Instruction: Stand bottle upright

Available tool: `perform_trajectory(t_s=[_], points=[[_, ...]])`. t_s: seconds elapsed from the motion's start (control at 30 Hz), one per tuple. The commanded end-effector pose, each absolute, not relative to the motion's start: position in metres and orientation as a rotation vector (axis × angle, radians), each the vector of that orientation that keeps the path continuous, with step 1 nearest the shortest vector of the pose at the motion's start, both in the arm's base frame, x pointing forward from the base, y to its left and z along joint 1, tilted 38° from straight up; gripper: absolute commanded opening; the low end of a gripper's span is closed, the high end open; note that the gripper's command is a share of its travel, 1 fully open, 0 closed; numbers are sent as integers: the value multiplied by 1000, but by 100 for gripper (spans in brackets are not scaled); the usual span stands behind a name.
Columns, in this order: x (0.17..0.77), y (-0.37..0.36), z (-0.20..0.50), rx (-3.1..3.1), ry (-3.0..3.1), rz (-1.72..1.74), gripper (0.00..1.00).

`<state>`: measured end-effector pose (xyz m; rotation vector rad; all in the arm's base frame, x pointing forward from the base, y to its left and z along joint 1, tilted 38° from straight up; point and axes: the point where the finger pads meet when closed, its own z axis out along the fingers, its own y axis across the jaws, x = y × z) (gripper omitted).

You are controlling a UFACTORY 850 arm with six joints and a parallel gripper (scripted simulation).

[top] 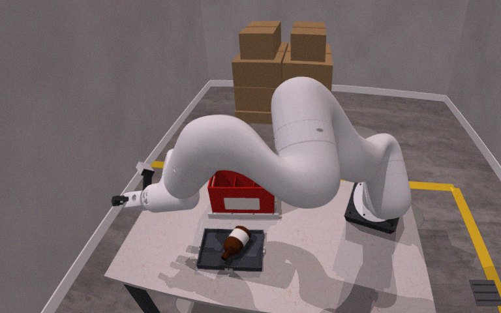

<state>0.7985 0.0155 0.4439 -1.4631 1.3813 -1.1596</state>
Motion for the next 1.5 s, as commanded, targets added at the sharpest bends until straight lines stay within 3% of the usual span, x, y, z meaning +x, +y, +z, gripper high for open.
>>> perform_trajectory(t_s=[0.0,0.77,1.47], points=[[794,24,439,-1612,1226,-1194,100],[753,65,391,-2126,499,-1265,100],[668,94,316,-2394,-462,-1135,100]])
